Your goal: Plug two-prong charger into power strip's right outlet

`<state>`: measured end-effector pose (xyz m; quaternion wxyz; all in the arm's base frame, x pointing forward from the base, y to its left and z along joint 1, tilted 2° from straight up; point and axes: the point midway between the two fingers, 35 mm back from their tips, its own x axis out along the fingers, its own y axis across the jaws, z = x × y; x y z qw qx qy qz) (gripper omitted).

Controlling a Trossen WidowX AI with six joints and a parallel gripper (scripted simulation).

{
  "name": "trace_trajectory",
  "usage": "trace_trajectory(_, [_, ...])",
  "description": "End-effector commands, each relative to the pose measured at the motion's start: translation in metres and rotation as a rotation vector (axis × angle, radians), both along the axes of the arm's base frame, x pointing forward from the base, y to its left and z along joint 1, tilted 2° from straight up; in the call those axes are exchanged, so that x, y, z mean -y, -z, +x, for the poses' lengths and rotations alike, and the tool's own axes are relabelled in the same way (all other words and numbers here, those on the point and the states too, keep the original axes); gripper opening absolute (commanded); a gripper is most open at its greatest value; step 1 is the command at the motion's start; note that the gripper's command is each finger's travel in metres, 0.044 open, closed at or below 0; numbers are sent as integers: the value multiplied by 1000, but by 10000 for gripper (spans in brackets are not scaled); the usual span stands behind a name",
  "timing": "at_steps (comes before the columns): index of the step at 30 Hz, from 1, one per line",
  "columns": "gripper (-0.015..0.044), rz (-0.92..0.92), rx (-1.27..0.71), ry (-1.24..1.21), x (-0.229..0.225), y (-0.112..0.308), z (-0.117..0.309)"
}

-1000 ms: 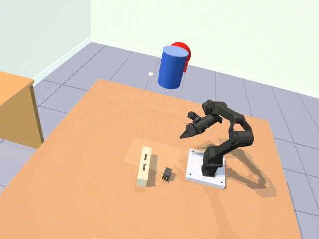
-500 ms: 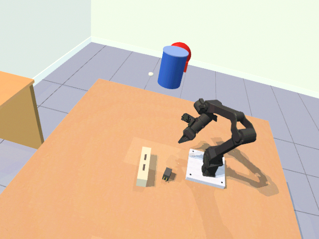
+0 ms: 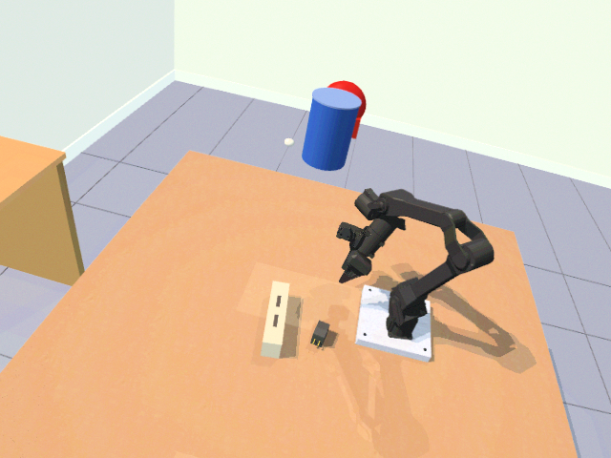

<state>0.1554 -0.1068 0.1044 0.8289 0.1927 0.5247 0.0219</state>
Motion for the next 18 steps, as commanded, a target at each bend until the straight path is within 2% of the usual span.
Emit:
trace_trajectory(1, [440,-26,-14,-60,-2,0,5])
trace_trajectory(18, [440,-100,-80,-311,-23,5,20])
